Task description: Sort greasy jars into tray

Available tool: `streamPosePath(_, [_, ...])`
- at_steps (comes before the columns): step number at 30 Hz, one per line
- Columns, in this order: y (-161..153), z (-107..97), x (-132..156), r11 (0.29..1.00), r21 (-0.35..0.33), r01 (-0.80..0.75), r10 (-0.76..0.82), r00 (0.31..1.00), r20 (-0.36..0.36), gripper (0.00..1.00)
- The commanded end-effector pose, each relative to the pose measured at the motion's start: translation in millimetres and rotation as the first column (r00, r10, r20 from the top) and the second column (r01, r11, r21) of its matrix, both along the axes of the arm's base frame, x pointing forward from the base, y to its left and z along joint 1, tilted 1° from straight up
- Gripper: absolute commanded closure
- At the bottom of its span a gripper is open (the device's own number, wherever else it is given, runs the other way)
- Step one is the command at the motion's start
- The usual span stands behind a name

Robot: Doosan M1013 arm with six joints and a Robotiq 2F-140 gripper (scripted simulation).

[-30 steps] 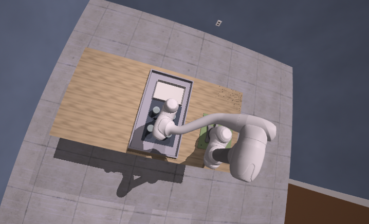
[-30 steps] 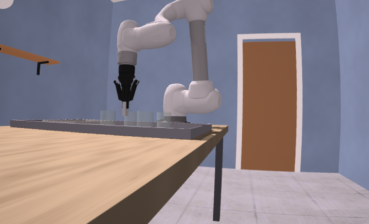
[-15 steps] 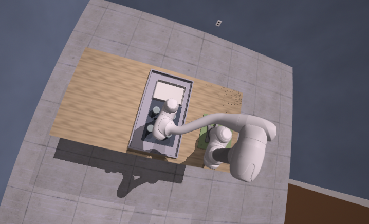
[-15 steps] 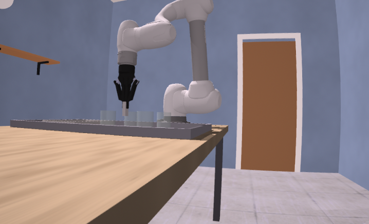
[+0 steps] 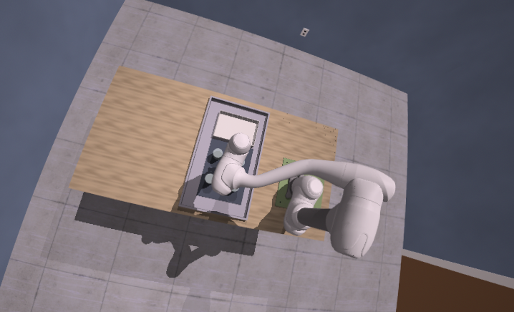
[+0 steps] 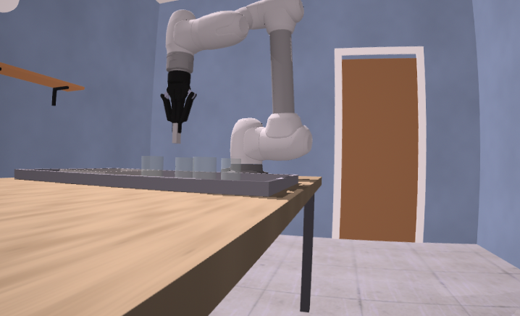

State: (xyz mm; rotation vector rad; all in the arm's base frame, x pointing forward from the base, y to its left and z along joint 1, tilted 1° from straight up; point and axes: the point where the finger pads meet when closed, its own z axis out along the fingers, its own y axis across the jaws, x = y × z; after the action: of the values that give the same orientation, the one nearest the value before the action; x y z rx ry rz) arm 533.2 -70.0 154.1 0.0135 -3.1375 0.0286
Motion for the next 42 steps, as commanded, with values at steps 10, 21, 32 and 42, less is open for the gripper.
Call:
streamPosePath(10, [75, 10, 2, 1.000, 0.002, 0.000, 0.000, 1.000, 0.005, 1.00])
streamPosePath(21, [148, 9, 1, 1.000, 0.002, 0.000, 0.000, 1.000, 0.005, 1.00])
streamPosePath(32, [172, -6, 0, 1.000, 0.002, 0.000, 0.000, 1.000, 0.005, 1.00])
streamPosePath(42, [171, -49, 0, 1.000, 0.002, 0.000, 0.000, 1.000, 0.005, 1.00])
